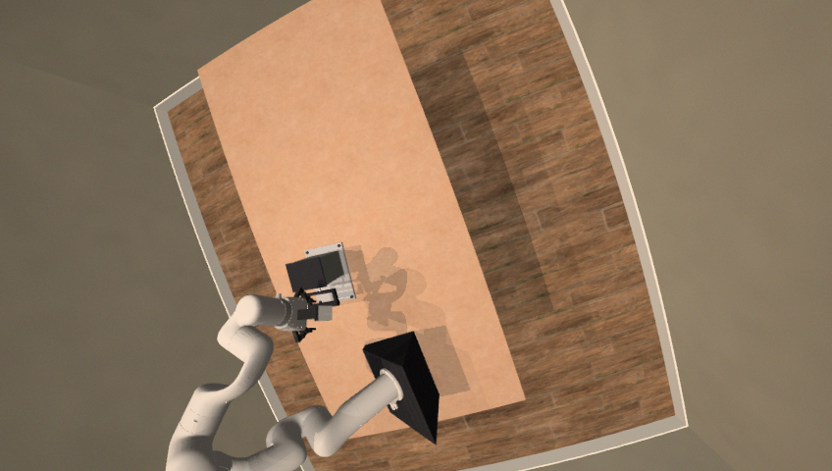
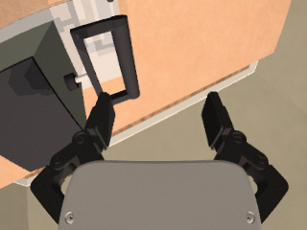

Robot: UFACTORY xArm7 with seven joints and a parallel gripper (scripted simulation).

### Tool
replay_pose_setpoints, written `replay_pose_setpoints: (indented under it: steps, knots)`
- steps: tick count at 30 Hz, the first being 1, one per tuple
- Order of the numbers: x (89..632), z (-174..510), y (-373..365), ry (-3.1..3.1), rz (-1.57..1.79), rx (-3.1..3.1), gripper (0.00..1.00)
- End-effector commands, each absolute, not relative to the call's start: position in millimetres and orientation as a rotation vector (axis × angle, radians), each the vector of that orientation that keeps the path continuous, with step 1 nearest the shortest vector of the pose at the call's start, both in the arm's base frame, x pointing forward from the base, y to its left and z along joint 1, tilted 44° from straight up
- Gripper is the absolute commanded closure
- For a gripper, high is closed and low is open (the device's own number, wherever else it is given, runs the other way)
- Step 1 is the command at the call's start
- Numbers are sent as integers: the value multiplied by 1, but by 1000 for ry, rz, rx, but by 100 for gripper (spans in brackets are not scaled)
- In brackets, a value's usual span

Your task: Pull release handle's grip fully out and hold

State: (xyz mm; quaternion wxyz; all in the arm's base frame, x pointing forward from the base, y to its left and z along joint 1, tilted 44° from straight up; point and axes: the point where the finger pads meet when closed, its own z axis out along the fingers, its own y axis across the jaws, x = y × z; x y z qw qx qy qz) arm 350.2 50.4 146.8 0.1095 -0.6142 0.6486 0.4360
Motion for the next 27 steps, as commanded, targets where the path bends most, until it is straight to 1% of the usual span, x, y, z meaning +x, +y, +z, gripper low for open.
replay_pose_setpoints:
  steps: [1, 3, 6, 11, 24, 25, 27]
  knots:
    - [354, 146, 64, 1915, 1047, -1733, 0]
    - [354, 145, 67, 1922, 962, -1701, 0]
    - [354, 145, 67, 1923, 954, -1698, 0]
    - [350, 141, 69, 1947, 764, -1619, 0]
    - [349, 140, 69, 1949, 749, -1613, 0]
    - [349, 140, 69, 1949, 749, -1613, 100]
    - [349, 140, 69, 1949, 749, -1613, 100]
